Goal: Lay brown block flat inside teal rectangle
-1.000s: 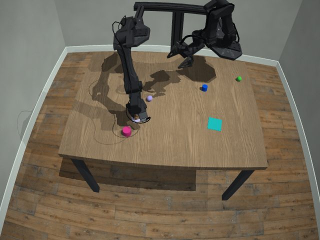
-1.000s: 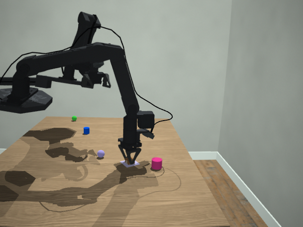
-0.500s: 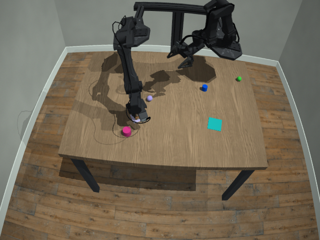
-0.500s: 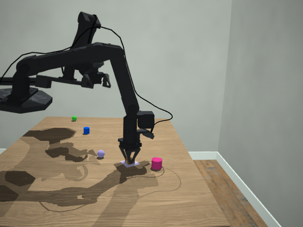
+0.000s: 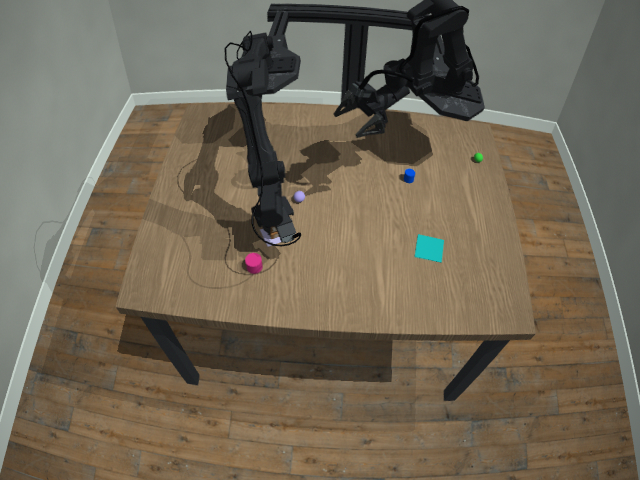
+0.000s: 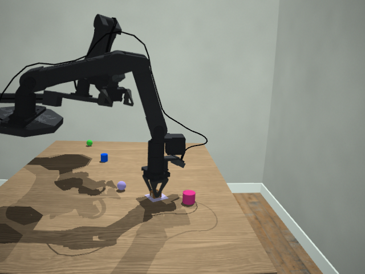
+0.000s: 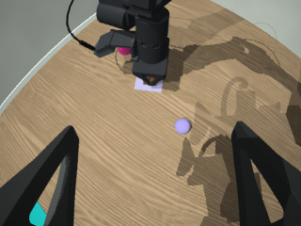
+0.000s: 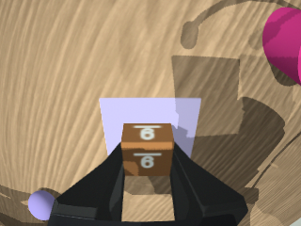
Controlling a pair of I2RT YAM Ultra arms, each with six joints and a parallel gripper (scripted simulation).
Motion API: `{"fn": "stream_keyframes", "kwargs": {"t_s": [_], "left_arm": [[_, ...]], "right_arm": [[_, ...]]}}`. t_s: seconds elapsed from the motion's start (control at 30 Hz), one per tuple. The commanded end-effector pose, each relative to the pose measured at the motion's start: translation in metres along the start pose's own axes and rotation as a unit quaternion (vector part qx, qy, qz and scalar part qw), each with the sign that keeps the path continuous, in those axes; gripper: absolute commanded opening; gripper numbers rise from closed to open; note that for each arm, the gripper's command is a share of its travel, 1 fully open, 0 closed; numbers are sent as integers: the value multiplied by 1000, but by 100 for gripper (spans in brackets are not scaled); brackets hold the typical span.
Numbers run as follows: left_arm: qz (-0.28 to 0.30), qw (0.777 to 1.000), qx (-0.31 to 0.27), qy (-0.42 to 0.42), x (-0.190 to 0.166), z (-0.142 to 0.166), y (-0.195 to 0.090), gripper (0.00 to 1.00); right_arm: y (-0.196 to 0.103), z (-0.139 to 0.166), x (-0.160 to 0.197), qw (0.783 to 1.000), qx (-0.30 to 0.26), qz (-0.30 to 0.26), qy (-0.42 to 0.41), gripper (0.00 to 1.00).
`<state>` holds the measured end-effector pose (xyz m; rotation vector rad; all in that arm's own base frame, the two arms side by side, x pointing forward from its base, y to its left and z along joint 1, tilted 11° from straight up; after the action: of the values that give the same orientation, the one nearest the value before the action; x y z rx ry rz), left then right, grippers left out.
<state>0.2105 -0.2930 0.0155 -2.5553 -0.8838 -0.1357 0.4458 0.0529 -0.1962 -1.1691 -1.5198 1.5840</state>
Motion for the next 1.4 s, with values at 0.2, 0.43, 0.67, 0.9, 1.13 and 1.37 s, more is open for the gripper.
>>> {"fn": "stream_keyframes", "kwargs": {"t_s": [0.2,0.43,0.67,0.9,1.13,1.37], "left_arm": [[0,1000,-7,1,0,-6,-1,100],[4,1000,4,5,4,-2,-1,100],[-51,997,51,-18,64,23,3,100],[-133,984,103,-63,144,60,-12,100],[-246,946,161,-137,240,117,-67,100],[-327,904,194,-196,292,160,-127,100]], "right_arm": [[-72,-3,1,1000,-4,3,-1,27],[-70,0,2,1000,1,2,-1,27],[-71,-4,1,1000,-6,3,0,27],[-71,-4,1,1000,-6,3,0,27],[-71,-7,-2,1000,-11,3,0,27],[-71,-7,-2,1000,-11,3,0,27]]}}
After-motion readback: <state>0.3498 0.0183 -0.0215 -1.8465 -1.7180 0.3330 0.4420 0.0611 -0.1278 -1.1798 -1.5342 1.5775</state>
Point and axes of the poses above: on each arm, the point where the finger pads meet when closed, its own y axis out along the fingers, its own x axis across the jaws, z = x × y, the point moved 4 cm from there along -y, back along the fingers, and after that the axes turned 5 degrees about y, right-handed, at the moved point
